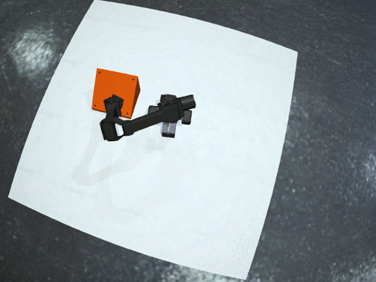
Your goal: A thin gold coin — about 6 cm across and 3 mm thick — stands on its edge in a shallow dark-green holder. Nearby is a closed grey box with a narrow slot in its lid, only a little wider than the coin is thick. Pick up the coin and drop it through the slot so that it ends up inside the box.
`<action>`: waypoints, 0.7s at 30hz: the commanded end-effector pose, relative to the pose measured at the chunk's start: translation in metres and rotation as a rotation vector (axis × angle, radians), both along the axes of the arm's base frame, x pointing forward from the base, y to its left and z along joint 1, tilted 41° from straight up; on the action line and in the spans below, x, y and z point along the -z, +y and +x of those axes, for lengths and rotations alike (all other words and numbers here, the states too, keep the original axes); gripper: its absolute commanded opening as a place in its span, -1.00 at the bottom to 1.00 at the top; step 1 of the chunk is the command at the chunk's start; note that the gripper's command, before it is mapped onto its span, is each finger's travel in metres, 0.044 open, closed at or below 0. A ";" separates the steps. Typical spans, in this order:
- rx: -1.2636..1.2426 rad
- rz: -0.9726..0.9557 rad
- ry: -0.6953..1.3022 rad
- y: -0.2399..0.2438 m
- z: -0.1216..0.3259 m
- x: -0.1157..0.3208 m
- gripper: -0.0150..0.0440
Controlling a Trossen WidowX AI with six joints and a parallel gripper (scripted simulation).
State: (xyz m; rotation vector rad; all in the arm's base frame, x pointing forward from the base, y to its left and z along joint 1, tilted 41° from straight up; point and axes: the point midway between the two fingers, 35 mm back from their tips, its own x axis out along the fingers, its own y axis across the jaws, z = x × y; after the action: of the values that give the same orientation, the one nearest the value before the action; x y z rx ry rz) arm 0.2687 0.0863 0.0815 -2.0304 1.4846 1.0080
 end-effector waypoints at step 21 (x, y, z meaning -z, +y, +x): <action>0.000 0.000 0.000 -0.007 0.002 0.008 -0.22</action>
State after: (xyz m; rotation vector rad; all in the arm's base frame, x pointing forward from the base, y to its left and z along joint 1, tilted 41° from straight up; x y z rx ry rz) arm 0.2704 0.0791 0.0737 -2.0305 1.4854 1.0079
